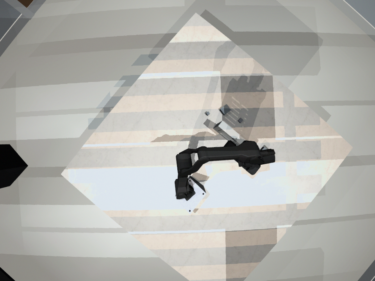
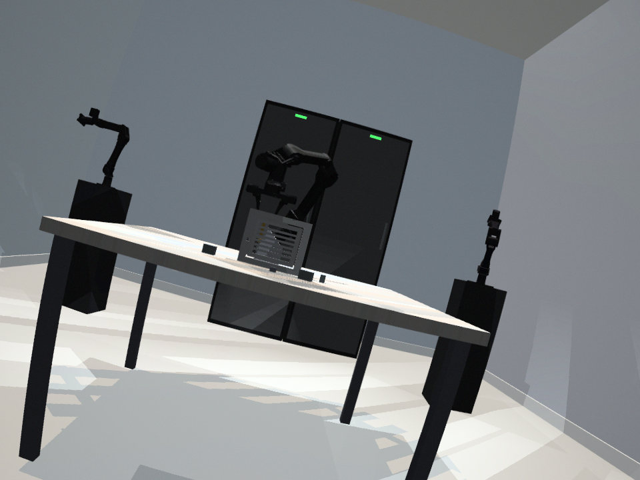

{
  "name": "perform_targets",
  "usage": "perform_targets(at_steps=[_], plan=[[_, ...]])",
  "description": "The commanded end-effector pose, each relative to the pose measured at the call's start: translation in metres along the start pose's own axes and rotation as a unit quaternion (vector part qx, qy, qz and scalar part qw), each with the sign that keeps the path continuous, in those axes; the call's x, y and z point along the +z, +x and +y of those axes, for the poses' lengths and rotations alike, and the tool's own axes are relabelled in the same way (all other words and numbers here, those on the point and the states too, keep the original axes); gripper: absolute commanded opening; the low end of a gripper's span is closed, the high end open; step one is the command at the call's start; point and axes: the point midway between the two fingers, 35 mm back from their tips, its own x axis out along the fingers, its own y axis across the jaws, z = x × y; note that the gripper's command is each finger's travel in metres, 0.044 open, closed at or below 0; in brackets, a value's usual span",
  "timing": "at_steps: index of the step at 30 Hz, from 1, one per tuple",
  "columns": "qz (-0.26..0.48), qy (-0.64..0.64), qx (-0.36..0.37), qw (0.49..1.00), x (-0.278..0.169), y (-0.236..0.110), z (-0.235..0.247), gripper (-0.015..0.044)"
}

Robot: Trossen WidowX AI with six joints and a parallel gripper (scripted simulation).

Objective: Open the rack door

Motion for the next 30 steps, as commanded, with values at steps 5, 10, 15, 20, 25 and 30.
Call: perform_targets(at_steps=[5, 10, 15, 20, 25, 30], plan=[[0.002, 0.005, 0.004, 1.0, -0.002, 0.014, 0.0, 0.029], [0.002, 0.005, 0.004, 1.0, -0.002, 0.022, 0.001, 0.029], [0.002, 0.005, 0.004, 1.0, -0.002, 0.03, 0.001, 0.029], [0.002, 0.005, 0.004, 1.0, -0.003, 0.038, 0.001, 0.029], [0.002, 0.005, 0.005, 1.0, -0.003, 0.046, 0.002, 0.029], [0.002, 0.005, 0.005, 1.0, -0.004, 0.049, 0.002, 0.0237]])
